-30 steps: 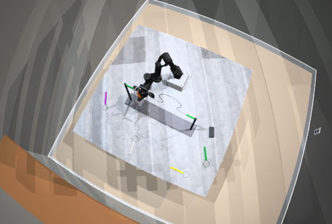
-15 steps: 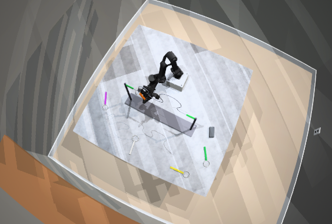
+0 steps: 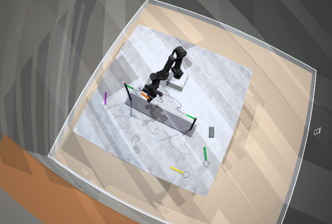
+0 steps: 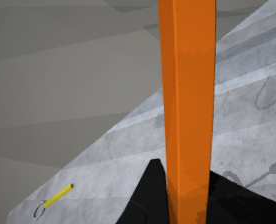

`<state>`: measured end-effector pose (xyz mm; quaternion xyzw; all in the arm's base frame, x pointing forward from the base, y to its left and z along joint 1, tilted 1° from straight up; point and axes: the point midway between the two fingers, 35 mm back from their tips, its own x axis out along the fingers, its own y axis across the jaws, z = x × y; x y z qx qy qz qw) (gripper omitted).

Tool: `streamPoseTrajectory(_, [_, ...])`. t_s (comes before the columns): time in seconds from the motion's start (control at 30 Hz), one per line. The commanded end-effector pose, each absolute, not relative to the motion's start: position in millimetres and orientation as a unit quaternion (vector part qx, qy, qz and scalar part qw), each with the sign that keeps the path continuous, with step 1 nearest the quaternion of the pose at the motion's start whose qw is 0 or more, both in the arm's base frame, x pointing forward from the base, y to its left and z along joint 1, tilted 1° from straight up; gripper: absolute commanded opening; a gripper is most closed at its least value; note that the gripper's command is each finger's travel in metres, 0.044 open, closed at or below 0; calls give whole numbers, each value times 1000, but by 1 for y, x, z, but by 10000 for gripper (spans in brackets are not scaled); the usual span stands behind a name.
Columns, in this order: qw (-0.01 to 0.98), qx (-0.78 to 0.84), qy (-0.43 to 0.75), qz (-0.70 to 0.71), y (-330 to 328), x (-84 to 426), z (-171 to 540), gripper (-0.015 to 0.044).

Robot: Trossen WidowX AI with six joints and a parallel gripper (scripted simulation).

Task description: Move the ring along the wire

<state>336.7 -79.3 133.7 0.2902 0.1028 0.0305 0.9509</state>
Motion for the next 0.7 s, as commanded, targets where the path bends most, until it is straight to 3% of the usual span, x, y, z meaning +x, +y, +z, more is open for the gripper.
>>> streamPoseTrajectory(0.0, [941, 316, 117, 42, -71, 331, 145, -150])
streamPoseTrajectory(0.67, [891, 407, 183, 79, -49, 311, 172, -150])
